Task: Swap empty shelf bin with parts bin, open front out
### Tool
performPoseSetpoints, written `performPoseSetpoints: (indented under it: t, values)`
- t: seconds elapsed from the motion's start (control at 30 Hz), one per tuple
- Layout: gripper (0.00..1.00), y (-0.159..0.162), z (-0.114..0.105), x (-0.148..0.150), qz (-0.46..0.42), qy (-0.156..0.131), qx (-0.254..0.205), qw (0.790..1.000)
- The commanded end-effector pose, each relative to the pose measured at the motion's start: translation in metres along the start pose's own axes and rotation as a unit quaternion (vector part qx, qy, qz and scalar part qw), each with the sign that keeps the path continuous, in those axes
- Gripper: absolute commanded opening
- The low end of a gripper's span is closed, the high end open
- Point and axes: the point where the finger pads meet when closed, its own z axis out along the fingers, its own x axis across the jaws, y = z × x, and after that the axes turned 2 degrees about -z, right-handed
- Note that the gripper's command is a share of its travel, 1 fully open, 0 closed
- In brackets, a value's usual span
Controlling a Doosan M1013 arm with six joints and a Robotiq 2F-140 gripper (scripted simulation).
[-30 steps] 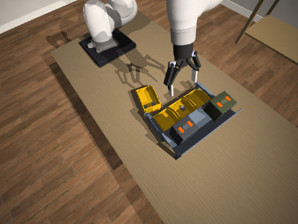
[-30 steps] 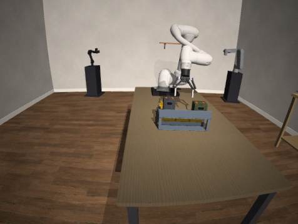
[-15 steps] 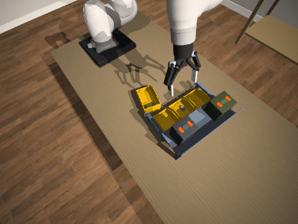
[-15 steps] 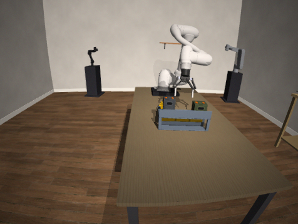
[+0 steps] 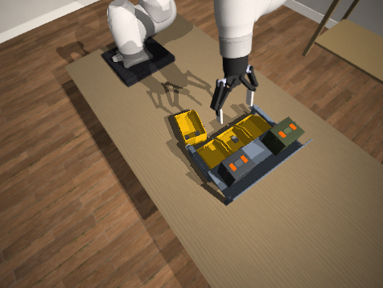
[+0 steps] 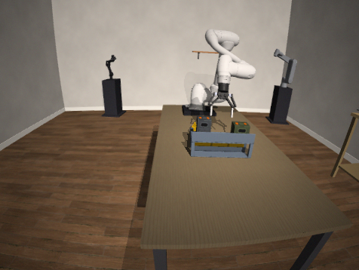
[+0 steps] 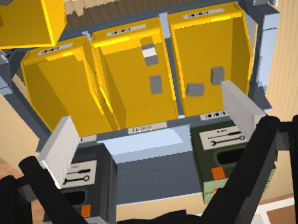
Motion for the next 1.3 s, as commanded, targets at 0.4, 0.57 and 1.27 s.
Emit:
performPoseSetpoints:
  t: [0.4,0.57,1.27]
  values:
    - [1.0,0.0,-0.0001,0.0,0.0,0.0,0.0,1.0]
    - [0.1,0.0,-0.0001,0.0,0.0,0.0,0.0,1.0]
    - [0.1,0.0,-0.0001,0.0,0.0,0.0,0.0,1.0]
